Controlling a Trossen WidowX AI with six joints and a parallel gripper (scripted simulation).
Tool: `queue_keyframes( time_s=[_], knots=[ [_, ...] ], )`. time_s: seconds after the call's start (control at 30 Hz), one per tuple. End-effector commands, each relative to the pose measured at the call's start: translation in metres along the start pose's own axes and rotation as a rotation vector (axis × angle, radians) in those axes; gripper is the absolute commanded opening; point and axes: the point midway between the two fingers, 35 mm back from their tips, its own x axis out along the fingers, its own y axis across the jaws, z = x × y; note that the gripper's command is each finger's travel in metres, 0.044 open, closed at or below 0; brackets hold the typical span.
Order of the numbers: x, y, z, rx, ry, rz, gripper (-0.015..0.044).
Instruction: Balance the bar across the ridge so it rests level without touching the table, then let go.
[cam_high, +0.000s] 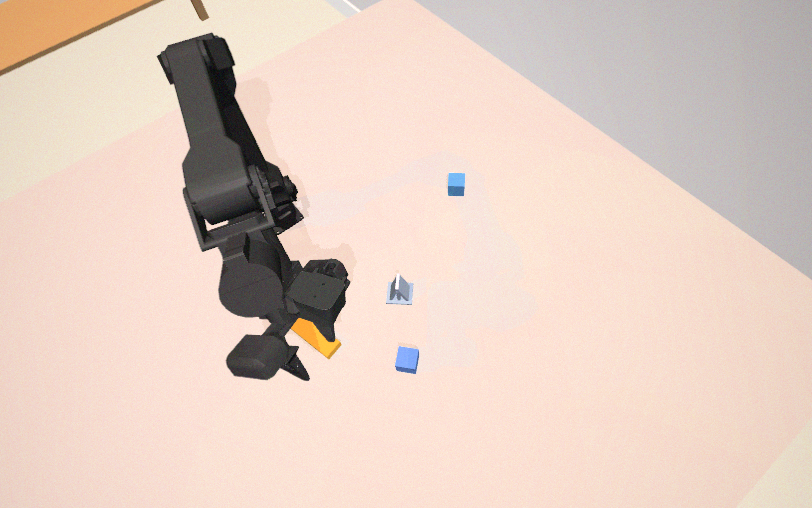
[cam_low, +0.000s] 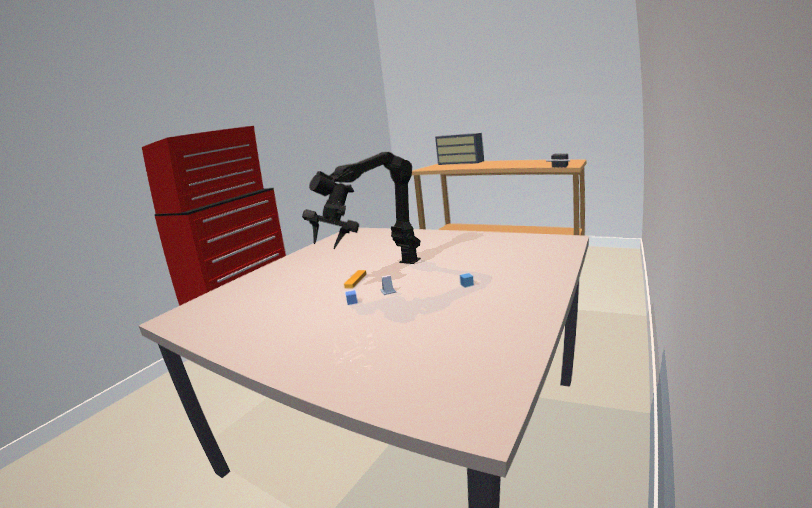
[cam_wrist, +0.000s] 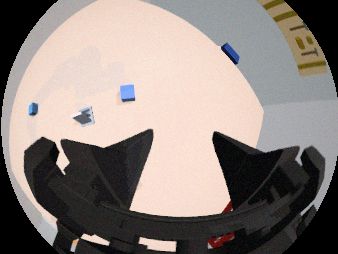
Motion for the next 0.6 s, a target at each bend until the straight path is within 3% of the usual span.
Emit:
queue_keyframes(
  time_s=[0.0,0.23,0.57],
  knots=[
    [0.023,0.033,-0.037,0.155,0.186,0.149,0.0315],
    [0.032,0.077,-0.082,0.347,0.458,0.309,0.0315],
    [0.033,0.079,-0.083,0.352,0.466,0.313,0.0315]
  ],
)
